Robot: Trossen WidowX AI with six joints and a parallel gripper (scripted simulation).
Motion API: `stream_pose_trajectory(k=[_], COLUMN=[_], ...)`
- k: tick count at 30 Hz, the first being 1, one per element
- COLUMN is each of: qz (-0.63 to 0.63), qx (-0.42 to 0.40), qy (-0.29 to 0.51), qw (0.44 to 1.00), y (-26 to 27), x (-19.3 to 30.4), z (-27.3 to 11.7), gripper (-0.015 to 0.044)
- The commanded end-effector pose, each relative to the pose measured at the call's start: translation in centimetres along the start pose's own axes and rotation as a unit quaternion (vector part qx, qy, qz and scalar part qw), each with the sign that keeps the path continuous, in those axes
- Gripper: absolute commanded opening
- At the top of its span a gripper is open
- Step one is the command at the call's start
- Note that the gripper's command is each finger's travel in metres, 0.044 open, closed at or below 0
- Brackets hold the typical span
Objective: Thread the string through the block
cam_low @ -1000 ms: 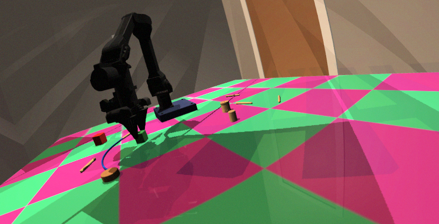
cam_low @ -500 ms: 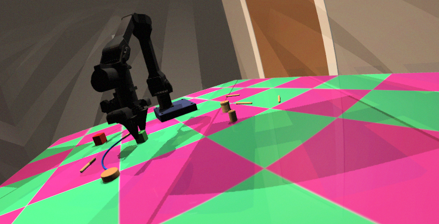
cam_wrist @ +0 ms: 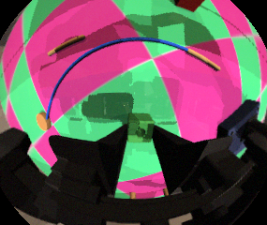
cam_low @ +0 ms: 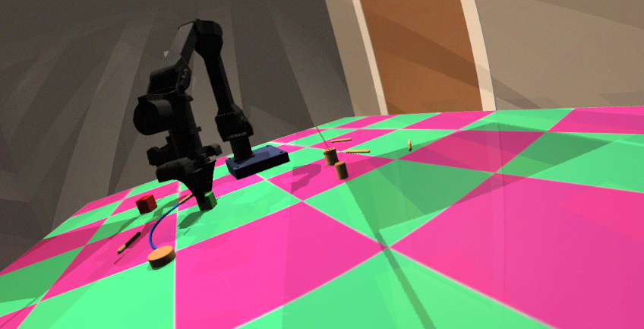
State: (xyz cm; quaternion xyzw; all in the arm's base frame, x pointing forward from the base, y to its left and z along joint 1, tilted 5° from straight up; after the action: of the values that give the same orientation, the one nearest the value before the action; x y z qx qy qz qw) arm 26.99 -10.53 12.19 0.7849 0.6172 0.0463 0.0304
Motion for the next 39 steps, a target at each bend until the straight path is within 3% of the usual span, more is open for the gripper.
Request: stream_pose_trajectory(k=[1, 30, 39], qz=[0.000, 0.000, 0.000], qx=[0.000, 0.000, 0.011], qy=[0.000, -0.002, -0.075], qw=[1.000, 1.000, 0.997], y=[0.0, 0.0, 0.3], x=[0.0, 0.0, 2.1], z=[0.0, -1.5, -1.1], gripper=[0.0000, 0.0000, 0.0000])
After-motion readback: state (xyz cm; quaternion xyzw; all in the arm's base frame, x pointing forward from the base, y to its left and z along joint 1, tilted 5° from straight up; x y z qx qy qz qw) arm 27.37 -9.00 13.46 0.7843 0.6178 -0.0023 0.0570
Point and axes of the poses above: the point midway between the two fingers, 35 mm back from their tips, its own z axis out along the fingers, its own y axis across the jaws, x = y × z, the point moved 8 cm from there along -z, back along the fingers, and after that the axes turned 6 degrees about -z, right-handed, at the moved point
